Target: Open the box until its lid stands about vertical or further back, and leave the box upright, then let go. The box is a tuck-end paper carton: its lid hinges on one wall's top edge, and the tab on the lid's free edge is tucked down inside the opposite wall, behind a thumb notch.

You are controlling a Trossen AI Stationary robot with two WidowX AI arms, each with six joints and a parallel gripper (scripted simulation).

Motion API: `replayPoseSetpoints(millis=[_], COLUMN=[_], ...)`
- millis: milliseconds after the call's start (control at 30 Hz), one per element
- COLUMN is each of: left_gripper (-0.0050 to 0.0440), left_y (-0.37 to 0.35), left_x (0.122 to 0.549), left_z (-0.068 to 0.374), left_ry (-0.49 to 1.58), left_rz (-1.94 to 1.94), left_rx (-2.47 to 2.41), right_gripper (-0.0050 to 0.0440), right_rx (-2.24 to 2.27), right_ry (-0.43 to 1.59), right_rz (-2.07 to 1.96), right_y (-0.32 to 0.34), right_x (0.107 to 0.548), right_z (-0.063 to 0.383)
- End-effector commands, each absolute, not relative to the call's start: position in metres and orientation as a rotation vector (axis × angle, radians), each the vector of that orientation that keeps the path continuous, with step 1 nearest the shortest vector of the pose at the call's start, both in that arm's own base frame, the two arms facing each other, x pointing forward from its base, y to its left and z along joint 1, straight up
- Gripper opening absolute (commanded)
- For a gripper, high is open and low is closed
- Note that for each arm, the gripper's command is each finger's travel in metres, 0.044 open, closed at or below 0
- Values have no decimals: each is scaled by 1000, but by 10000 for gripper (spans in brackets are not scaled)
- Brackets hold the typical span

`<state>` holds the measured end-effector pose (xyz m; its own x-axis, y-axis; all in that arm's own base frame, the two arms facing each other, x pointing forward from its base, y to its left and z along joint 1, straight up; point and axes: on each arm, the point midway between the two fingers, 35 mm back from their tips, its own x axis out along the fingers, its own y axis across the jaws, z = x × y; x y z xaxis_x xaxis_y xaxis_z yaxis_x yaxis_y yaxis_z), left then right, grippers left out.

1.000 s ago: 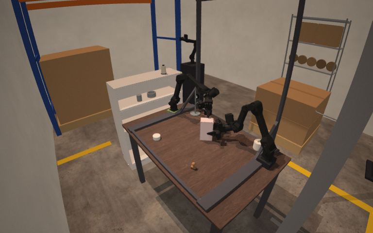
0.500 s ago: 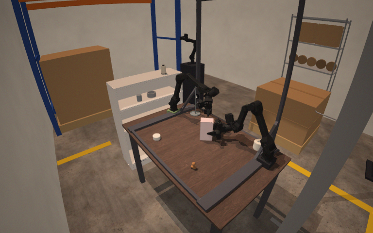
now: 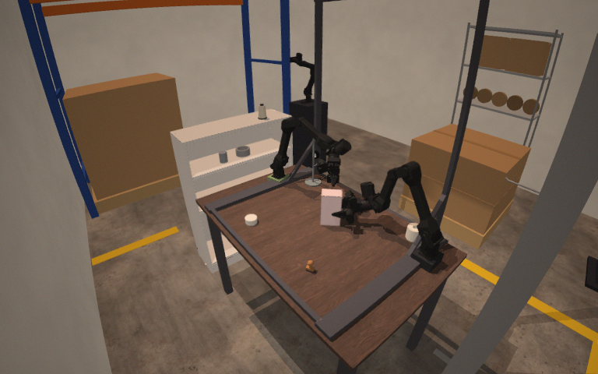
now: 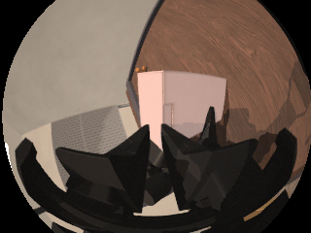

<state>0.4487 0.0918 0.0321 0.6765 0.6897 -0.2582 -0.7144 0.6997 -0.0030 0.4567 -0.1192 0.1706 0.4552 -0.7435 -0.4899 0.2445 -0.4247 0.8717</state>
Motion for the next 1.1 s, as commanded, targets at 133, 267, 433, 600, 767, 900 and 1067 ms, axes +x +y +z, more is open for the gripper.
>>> replayPoseSetpoints(millis=[133,267,433,600,767,900,1067], left_gripper=[315,315,315,315,315,315,315], left_y=[92,92,92,92,92,92,92], left_x=[453,453,453,453,453,453,453], left_z=[43,43,43,43,43,43,43], left_ry=[220,220,220,220,220,220,220], left_rz=[788,788,788,788,788,788,788], left_rx=[-116,-116,-116,-116,-116,-116,-116], right_gripper=[50,50,50,50,50,50,50], right_rx=[1680,1680,1680,1680,1680,1680,1680], right_ry=[-464,-464,-464,-464,-464,-464,-464], right_rz=[-1156,-1156,-1156,-1156,-1156,-1156,-1156], right_y=[-119,-119,-119,-119,-120,-121,-122], right_x=[457,457,457,457,457,458,459], right_z=[177,173,170,166,165,166,166])
